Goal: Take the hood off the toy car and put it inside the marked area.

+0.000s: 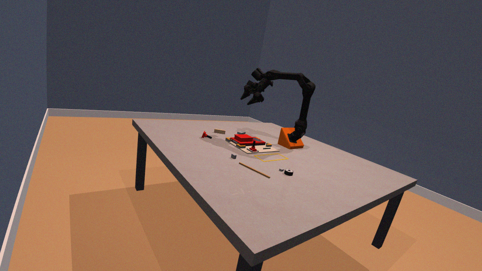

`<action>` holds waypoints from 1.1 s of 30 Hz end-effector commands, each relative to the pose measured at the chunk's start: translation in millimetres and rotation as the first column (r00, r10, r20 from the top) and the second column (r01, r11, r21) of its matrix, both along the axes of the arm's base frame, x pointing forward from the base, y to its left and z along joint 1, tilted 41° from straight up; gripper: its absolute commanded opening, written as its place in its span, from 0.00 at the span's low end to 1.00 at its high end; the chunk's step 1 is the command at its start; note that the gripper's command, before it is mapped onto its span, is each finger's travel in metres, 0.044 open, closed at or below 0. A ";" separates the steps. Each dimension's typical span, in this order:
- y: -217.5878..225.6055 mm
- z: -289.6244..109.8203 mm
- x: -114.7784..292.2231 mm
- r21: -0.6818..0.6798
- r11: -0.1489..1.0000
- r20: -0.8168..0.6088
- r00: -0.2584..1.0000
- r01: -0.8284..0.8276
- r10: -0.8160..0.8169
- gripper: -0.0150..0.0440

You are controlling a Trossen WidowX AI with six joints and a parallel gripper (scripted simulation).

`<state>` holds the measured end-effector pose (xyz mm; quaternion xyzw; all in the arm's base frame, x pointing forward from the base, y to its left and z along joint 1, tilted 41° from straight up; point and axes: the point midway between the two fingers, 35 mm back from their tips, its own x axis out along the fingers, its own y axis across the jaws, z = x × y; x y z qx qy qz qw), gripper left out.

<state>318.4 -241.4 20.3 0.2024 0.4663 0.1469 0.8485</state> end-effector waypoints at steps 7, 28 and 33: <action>128.2 -20.7 30.7 0.168 0.944 -0.315 0.892 -0.283 0.323 1.00; 186.4 -28.7 33.5 0.230 0.890 -0.435 0.776 -0.394 0.456 1.00; 189.5 -32.5 33.2 0.230 0.890 -0.435 0.776 -0.394 0.456 1.00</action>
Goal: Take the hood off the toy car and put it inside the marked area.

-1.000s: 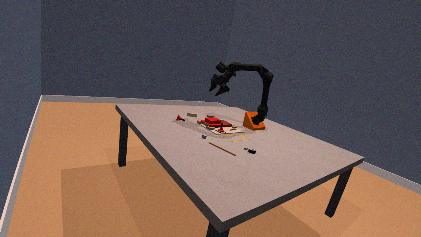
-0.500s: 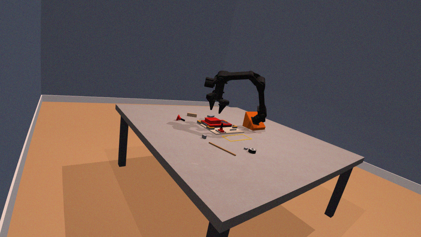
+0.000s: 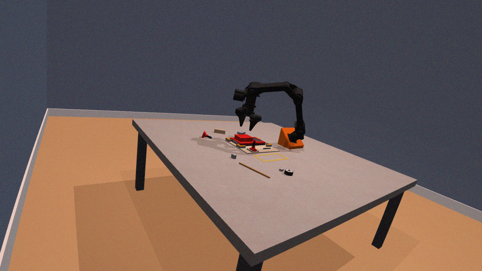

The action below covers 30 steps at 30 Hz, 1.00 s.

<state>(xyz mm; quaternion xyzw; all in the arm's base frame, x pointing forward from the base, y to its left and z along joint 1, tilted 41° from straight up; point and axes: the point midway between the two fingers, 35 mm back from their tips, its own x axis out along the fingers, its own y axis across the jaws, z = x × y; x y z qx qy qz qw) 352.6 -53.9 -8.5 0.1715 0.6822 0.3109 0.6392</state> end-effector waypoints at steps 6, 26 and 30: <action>5.7 -8.3 -1.3 0.002 1.000 -0.007 1.000 0.004 -0.004 1.00; 18.7 -22.9 -3.3 0.003 1.000 -0.007 1.000 0.004 -0.004 1.00; 21.3 -25.7 -3.8 0.003 1.000 -0.007 1.000 0.004 -0.004 1.00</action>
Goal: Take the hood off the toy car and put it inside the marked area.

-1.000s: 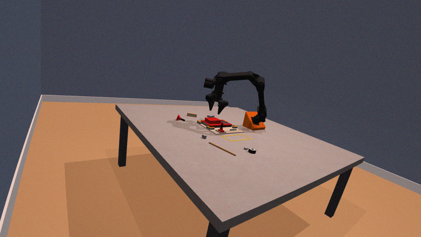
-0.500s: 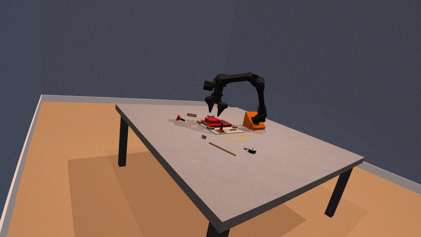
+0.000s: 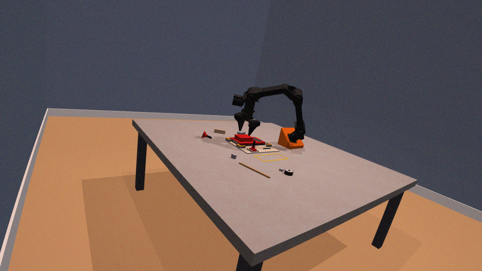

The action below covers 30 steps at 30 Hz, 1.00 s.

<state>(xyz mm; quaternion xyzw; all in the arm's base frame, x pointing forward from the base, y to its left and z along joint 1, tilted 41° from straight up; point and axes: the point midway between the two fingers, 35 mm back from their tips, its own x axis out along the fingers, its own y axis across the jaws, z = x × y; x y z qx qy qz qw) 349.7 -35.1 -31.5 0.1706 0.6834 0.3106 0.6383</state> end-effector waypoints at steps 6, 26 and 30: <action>6.5 -6.9 -1.6 0.005 1.000 -0.005 1.000 0.006 -0.006 1.00; 13.9 -15.2 -3.1 0.006 1.000 -0.005 1.000 0.006 -0.006 1.00; 15.2 -16.7 -3.3 0.006 1.000 -0.005 1.000 0.006 -0.006 1.00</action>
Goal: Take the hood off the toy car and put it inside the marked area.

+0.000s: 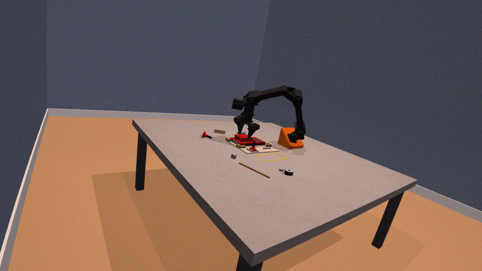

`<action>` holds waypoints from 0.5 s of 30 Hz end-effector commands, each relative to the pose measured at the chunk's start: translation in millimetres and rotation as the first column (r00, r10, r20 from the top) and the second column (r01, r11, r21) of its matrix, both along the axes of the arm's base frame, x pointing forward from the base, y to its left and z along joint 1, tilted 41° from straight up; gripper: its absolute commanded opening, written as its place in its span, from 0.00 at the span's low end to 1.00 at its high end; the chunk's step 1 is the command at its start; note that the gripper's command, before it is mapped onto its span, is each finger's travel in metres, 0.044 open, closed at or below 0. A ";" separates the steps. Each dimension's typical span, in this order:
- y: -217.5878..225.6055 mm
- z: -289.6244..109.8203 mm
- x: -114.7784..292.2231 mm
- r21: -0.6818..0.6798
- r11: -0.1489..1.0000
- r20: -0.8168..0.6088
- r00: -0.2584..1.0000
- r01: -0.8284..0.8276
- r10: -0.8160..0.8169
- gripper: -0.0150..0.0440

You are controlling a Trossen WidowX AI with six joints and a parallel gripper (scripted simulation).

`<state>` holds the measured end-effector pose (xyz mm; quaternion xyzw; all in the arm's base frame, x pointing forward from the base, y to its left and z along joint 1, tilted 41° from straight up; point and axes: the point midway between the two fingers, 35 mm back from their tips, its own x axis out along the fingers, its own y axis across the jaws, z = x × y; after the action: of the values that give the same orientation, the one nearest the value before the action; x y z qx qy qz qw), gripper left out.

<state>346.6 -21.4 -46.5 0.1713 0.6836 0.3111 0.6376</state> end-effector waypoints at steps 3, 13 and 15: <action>2.4 -2.8 -0.4 0.004 1.000 -0.003 1.000 0.006 -0.006 1.00; 5.6 -6.6 -1.1 0.005 1.000 -0.003 1.000 0.006 -0.006 1.00; 6.3 -7.3 -1.2 0.005 1.000 -0.003 1.000 0.006 -0.006 1.00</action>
<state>345.7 -16.6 -52.1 0.1714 0.6834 0.3112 0.6377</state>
